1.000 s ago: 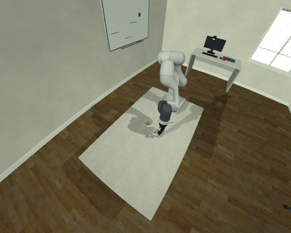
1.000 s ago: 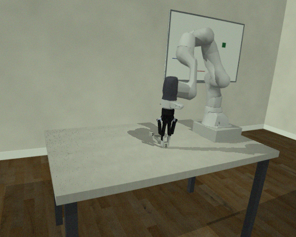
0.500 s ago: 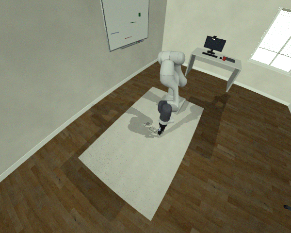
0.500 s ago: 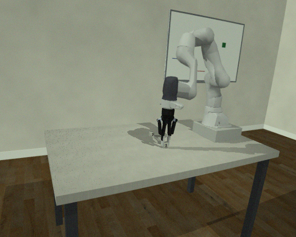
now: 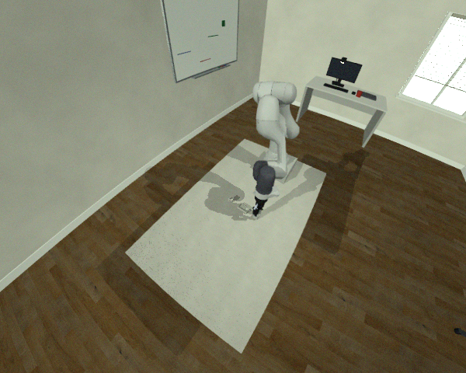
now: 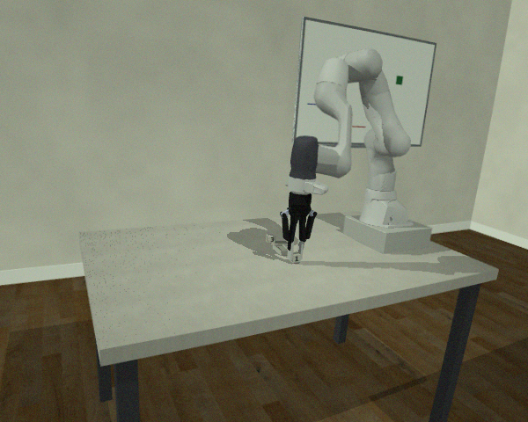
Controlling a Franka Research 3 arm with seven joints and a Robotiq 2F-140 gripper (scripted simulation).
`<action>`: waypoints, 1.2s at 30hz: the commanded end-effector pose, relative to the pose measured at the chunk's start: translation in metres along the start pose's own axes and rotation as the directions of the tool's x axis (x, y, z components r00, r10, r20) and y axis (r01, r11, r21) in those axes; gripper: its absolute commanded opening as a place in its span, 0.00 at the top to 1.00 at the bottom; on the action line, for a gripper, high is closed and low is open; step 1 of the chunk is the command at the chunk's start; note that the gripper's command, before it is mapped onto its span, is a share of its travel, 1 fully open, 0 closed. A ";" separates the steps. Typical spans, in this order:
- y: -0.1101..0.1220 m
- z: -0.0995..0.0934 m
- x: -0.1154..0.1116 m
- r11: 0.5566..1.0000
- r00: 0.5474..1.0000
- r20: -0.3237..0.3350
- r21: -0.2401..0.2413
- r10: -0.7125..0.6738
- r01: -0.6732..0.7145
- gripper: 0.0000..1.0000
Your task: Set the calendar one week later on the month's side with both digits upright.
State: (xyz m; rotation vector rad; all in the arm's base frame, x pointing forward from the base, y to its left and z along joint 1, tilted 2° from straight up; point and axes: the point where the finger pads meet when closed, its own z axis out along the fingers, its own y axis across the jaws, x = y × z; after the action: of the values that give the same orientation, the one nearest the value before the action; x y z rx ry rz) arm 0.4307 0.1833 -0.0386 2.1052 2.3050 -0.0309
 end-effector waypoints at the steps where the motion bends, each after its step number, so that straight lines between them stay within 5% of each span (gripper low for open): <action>1: 0.000 0.000 -0.001 1.000 1.000 -0.001 -0.001 0.006 -0.006 0.84; 36: 0.000 0.004 -0.001 1.000 1.000 -0.001 -0.001 0.006 -0.006 0.84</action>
State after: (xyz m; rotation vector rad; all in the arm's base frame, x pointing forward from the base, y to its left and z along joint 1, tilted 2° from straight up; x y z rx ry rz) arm 0.4297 0.1818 -0.0425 2.1086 2.3035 -0.0339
